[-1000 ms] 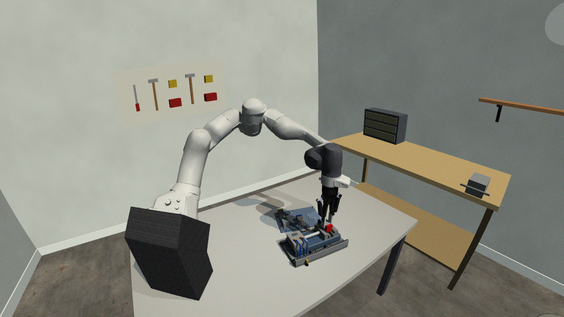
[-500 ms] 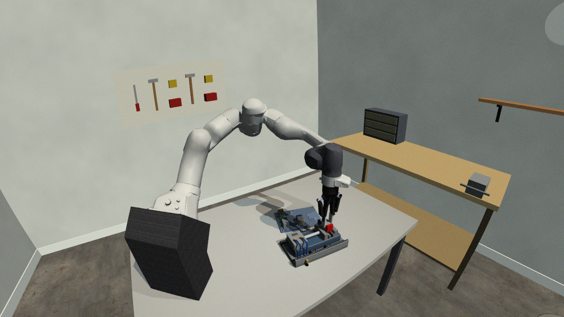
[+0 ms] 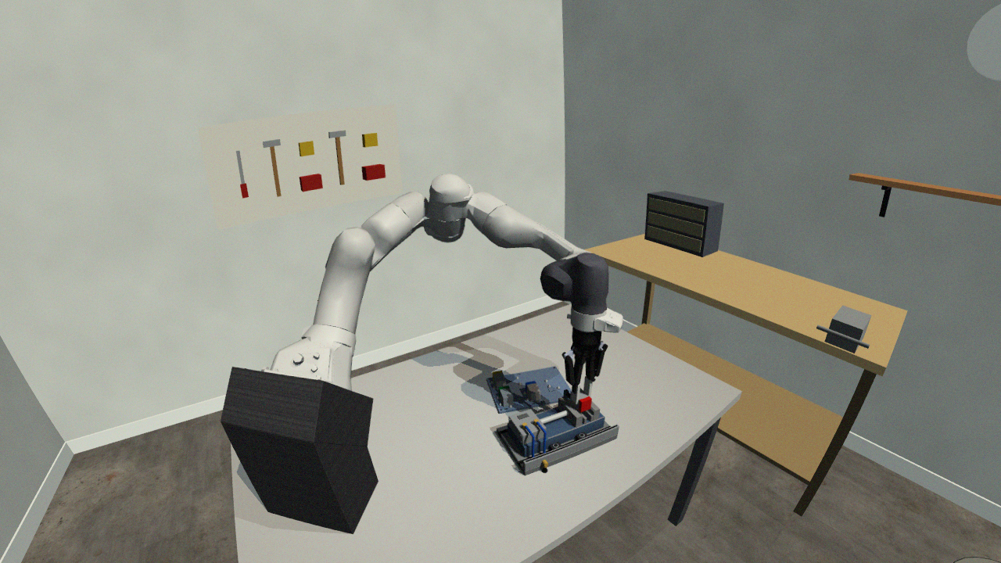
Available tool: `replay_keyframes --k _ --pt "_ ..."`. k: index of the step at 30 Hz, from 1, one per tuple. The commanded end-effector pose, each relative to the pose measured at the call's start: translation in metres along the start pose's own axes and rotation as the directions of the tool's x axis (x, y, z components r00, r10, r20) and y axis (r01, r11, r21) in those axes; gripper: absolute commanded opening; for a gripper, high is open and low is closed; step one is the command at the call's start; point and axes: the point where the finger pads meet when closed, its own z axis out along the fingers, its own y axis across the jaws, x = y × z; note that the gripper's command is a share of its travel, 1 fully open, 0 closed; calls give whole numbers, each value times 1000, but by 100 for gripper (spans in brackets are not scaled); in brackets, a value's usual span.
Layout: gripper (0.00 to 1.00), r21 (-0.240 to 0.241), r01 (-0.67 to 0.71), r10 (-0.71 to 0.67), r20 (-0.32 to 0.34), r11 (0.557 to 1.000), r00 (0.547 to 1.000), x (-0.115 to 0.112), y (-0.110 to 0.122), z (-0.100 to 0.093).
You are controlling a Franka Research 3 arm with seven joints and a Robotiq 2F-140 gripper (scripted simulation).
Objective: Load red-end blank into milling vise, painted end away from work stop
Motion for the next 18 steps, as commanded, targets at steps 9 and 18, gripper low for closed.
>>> replay_keyframes --k 9,18 --pt "0 2 4 -4 -2 1000 1000 1 -1 -4" --pt "0 3 6 -6 -3 1000 1000 1 -2 -6"
